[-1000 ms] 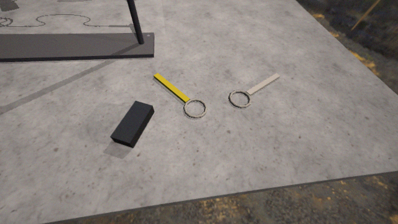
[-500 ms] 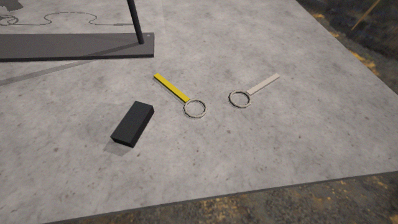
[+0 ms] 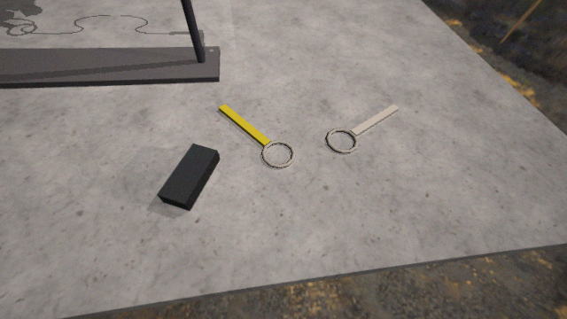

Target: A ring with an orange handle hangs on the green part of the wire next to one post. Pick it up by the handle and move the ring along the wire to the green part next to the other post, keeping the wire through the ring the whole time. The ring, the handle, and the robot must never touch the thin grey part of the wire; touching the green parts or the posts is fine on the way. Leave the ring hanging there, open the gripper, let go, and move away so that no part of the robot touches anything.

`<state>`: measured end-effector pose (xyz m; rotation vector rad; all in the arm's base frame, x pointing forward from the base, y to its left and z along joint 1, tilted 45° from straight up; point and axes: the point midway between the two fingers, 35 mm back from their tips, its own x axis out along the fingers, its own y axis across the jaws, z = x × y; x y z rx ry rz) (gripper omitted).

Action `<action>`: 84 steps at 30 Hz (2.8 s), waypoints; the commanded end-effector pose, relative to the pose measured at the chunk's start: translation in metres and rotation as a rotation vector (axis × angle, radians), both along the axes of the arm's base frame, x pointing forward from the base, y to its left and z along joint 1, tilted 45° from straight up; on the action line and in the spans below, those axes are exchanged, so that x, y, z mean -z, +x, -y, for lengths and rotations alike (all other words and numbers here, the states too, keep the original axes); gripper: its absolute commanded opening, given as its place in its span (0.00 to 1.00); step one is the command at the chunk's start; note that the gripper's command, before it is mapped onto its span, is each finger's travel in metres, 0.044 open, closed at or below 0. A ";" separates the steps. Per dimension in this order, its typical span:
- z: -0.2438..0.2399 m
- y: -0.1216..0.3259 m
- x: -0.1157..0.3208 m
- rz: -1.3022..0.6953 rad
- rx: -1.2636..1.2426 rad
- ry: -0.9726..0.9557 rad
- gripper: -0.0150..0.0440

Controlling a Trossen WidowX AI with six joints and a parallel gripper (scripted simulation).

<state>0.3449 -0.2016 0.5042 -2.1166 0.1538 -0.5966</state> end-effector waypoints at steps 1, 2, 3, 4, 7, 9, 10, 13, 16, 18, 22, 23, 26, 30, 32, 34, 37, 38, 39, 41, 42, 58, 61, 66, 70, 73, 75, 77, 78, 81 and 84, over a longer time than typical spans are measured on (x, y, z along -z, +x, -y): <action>0.010 0.002 0.017 -0.009 -0.004 0.124 0.00; 0.012 0.002 0.021 -0.010 -0.005 0.148 0.00; 0.014 0.002 0.024 -0.012 -0.006 0.173 0.00; 0.015 0.003 0.028 -0.013 -0.007 0.198 0.00; 0.020 0.003 0.039 -0.018 -0.011 0.273 0.00; 0.022 0.004 0.046 -0.021 -0.013 0.323 0.00; 0.023 0.004 0.050 -0.023 -0.015 0.348 0.00; 0.026 0.005 0.061 -0.028 -0.018 0.422 0.00; 0.027 0.006 0.072 -0.033 -0.022 0.497 0.00; 0.028 0.006 0.080 -0.036 -0.025 0.547 0.00; 0.028 0.007 0.096 -0.043 -0.030 0.647 0.00; 0.028 0.007 0.100 -0.044 -0.031 0.671 0.00; 0.027 0.008 0.111 -0.049 -0.035 0.745 0.00; 0.025 0.009 0.126 -0.056 -0.040 0.842 0.00; 0.023 0.009 0.133 -0.059 -0.043 0.890 0.00; 0.021 0.009 0.140 -0.062 -0.045 0.936 0.00; 0.017 0.009 0.151 -0.067 -0.049 1.003 0.00; 0.016 0.009 0.154 -0.068 -0.050 1.025 0.00; 0.014 0.010 0.157 -0.069 -0.051 1.046 0.00; 0.011 0.010 0.163 -0.072 -0.053 1.086 0.00; 0.010 0.010 0.166 -0.073 -0.054 1.106 0.00; -0.015 0.010 0.200 -0.087 -0.067 1.324 0.00; -0.018 0.010 0.203 -0.088 -0.069 1.341 0.00; -0.023 0.010 0.209 -0.089 -0.071 1.362 0.00; -0.027 0.010 0.213 -0.090 -0.072 1.374 0.00; -0.029 0.010 0.216 -0.090 -0.073 1.382 0.00; -0.031 0.010 0.218 -0.091 -0.073 1.389 0.00; -0.033 0.010 0.220 -0.091 -0.074 1.395 0.00; -0.034 0.010 0.221 -0.091 -0.074 1.400 0.00; -0.038 0.010 0.225 -0.092 -0.076 1.415 0.00; -0.041 0.010 0.228 -0.092 -0.077 1.435 0.00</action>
